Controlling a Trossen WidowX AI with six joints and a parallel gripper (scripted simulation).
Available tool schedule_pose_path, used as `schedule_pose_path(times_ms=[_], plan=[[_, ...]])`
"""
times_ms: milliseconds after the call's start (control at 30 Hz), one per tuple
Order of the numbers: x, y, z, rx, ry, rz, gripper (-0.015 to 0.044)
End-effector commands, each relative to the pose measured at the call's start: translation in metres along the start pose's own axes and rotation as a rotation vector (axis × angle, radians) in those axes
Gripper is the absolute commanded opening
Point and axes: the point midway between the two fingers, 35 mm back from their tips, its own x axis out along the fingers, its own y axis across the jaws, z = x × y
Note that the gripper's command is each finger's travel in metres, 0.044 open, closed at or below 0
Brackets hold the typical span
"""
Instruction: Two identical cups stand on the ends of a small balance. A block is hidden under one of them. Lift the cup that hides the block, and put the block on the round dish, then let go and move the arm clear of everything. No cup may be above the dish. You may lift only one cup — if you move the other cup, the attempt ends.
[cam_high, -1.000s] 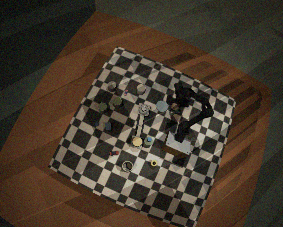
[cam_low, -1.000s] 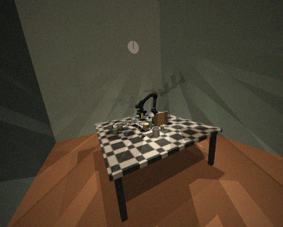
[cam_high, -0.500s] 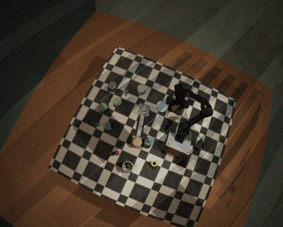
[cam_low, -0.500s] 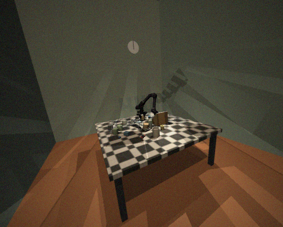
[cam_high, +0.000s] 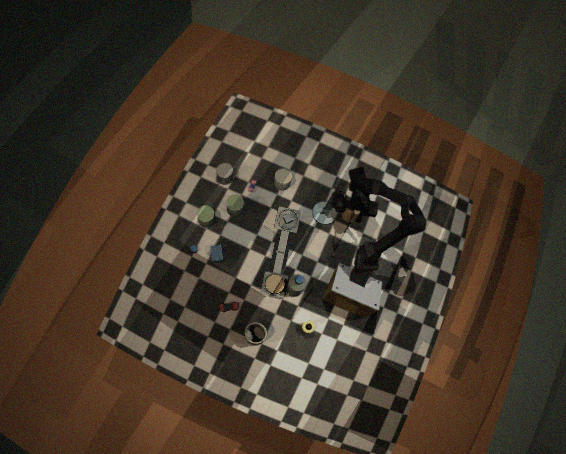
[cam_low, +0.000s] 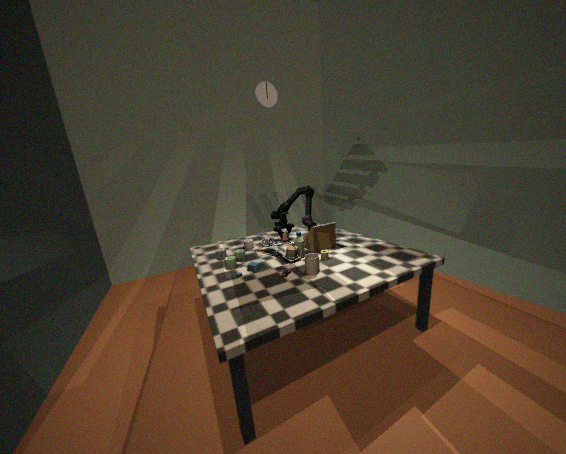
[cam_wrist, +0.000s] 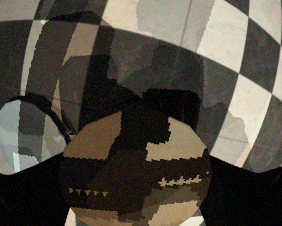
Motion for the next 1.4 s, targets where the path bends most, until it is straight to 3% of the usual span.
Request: schedule_pose_path(times_ms=[0,100,233,433,667,1033,1367], plan=[[0.000,0.000,0.000,0.002,-0.001,-0.001,0.0368],[-0.009,0.001,0.001,0.002,0.001,0.001,0.0440],[-0.051,0.001,0.000,0.001,0.002,0.007,0.0440],[-0.053,0.000,0.000,0.000,0.002,0.007,0.0440],[-0.063,0.029,0.005,-0.039,-0.040,0.102,0.0260],[-0.076,0.122,-0.013,-0.249,0.048,0.122,0.0260],[-0.100,0.218,-0.078,-0.536,0.056,0.071,0.0260]])
